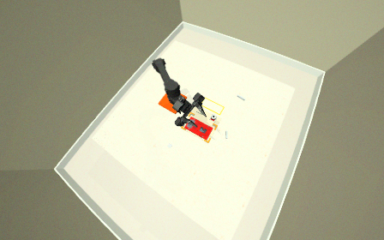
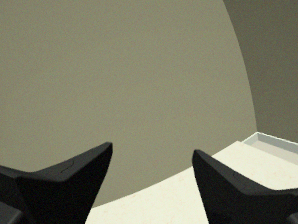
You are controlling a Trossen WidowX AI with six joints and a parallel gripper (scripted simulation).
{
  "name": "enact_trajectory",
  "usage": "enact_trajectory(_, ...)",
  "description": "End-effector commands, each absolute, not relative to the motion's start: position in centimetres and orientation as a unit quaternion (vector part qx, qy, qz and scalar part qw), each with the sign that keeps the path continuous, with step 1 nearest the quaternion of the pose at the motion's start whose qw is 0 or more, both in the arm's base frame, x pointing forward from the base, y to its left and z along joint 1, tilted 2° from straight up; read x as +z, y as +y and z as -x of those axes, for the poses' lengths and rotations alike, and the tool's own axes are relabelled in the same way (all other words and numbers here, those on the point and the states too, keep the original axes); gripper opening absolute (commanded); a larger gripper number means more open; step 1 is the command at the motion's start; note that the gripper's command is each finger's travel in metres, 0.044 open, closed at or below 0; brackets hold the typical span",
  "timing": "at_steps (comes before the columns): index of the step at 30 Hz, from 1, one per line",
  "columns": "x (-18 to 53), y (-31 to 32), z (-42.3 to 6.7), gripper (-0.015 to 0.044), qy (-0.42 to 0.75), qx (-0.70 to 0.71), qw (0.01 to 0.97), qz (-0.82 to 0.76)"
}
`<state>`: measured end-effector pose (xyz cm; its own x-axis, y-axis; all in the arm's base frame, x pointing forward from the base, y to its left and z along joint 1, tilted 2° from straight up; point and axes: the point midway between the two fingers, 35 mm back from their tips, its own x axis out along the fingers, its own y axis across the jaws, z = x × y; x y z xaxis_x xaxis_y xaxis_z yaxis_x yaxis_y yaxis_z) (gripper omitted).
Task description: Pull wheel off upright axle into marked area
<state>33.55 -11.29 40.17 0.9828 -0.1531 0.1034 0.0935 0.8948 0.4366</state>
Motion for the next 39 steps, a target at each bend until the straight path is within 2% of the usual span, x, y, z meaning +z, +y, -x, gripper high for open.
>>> enact_trajectory(1,36.8,-10.0,-36.4,0.0300,0.015,-0.066,0.951,-0.302)
enact_trajectory(9,30.5,-6.4,-39.9,0.0300,0.169,-0.093,0.896,-0.400)
enact_trajectory(17,24.5,-1.8,-41.1,0.0300,0.318,-0.155,0.805,-0.477)
enact_trajectory(25,18.7,3.5,-39.7,0.0300,0.450,-0.279,0.668,-0.523)
enact_trajectory(32,14.8,8.0,-36.2,0.0300,0.518,-0.434,0.545,-0.496)
enact_trajectory(39,14.6,8.3,-35.8,0.0300,0.521,-0.450,0.534,-0.490)
